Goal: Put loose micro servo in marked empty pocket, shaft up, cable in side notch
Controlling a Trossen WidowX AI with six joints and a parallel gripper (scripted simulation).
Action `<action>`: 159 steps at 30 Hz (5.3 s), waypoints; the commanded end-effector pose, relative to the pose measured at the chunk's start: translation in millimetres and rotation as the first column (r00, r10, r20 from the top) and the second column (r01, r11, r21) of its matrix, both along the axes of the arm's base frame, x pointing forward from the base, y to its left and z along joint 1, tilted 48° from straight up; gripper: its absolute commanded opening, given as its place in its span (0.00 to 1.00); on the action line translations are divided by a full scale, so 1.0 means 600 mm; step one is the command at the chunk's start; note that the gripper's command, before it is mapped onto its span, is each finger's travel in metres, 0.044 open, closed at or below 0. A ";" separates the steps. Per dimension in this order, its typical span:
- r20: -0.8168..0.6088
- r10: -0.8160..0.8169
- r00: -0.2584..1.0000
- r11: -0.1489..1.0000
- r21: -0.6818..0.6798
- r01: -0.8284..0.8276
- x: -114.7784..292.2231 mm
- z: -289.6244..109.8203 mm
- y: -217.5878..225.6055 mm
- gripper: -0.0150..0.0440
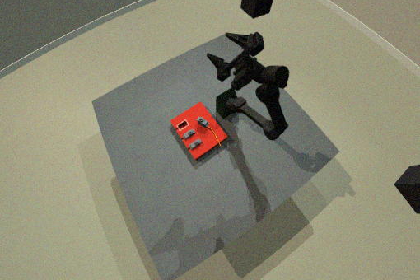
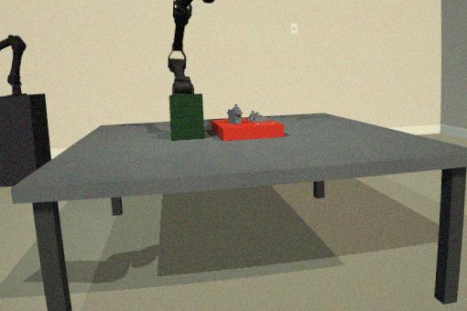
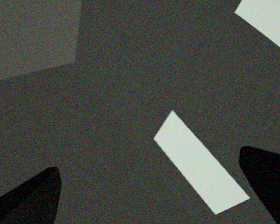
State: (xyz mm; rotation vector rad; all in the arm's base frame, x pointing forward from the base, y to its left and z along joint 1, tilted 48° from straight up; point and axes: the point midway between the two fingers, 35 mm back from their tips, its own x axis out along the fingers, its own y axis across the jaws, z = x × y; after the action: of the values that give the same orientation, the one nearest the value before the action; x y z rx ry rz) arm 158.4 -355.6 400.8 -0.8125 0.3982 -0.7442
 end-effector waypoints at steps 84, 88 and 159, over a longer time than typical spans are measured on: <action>-0.189 0.681 -0.707 -0.411 0.701 -0.583 0.080 -0.602 0.592 1.00; -0.188 0.681 -0.708 -0.411 0.701 -0.583 0.077 -0.614 0.606 1.00; -0.188 0.681 -0.708 -0.412 0.701 -0.582 0.067 -0.587 0.607 0.25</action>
State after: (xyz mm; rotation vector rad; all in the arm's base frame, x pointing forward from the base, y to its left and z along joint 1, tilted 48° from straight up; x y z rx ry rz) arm 192.8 9.9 49.1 -0.9080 0.2254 1.7187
